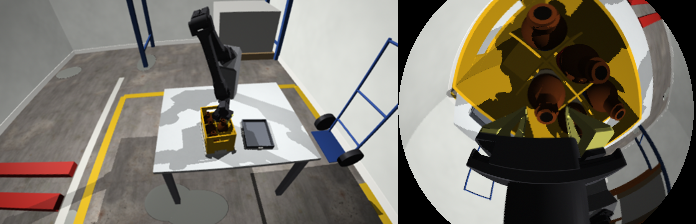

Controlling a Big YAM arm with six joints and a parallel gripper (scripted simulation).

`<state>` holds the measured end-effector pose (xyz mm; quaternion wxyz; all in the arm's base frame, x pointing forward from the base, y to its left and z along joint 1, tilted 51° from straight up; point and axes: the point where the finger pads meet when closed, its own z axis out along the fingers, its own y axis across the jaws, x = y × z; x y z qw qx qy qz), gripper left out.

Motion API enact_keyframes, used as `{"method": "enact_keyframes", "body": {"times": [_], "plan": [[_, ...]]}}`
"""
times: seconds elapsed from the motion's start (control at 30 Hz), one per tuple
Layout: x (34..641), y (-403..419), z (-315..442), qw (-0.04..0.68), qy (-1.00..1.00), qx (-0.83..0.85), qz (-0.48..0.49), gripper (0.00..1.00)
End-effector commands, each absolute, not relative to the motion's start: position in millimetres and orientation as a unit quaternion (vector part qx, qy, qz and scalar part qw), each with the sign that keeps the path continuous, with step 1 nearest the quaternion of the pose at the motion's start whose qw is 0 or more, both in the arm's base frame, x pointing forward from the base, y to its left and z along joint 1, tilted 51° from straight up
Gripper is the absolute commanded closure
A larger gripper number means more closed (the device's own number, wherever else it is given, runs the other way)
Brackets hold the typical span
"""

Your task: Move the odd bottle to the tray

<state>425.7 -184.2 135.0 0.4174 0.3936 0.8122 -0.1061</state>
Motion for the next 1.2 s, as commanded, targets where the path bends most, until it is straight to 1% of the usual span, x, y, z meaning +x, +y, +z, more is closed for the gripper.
{"method": "enact_keyframes", "body": {"times": [0.0,1.17], "plan": [[429.4,-192.5,133.6,0.418,0.811,0.395,-0.11,0.39],[429.4,-193.1,131.2,0.416,0.812,0.395,-0.11,0.39]]}}
